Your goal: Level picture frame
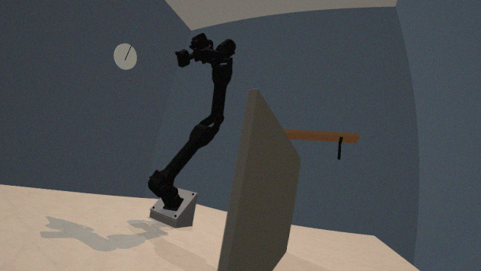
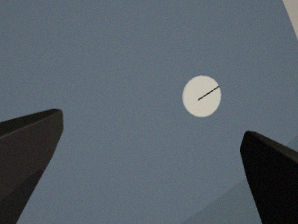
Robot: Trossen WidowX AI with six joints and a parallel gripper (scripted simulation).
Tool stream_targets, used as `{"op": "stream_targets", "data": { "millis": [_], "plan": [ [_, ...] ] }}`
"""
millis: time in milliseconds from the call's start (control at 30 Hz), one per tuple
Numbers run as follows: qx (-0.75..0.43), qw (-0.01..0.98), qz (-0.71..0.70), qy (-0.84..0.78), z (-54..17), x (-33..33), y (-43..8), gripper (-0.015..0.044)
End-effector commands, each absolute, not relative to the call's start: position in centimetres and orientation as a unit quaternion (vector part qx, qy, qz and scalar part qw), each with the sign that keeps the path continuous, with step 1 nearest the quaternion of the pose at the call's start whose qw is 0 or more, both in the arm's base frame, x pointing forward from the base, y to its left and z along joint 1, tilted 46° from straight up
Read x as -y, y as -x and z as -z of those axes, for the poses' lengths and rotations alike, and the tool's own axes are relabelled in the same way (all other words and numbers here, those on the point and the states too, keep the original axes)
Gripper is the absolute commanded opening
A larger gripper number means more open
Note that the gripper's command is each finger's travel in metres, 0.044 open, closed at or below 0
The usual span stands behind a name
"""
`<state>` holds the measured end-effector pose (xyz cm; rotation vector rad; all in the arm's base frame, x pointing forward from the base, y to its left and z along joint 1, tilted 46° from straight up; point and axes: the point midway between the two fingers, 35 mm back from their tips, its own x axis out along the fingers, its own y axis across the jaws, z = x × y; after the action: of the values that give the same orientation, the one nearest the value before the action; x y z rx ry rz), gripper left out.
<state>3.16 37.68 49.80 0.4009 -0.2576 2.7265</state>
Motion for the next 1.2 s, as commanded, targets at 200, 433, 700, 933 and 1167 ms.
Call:
{"op": "stream_targets", "data": {
  "millis": [200, 433, 700, 933, 1167],
  "plan": [
    [0.044, 0.049, -0.980, -0.190, -52.1, -32.9, 4.9, 0.0260],
    [-0.027, -0.152, -0.962, -0.224, -53.7, -23.5, 12.4, 0.0260],
    [-0.111, -0.398, -0.885, -0.212, -53.5, -10.1, 15.0, 0.0260],
    [-0.170, -0.603, -0.765, -0.152, -51.2, 0.7, 11.5, 0.0260],
    [-0.196, -0.772, -0.603, -0.051, -46.8, 7.8, 3.8, 0.0260]
  ]
}}
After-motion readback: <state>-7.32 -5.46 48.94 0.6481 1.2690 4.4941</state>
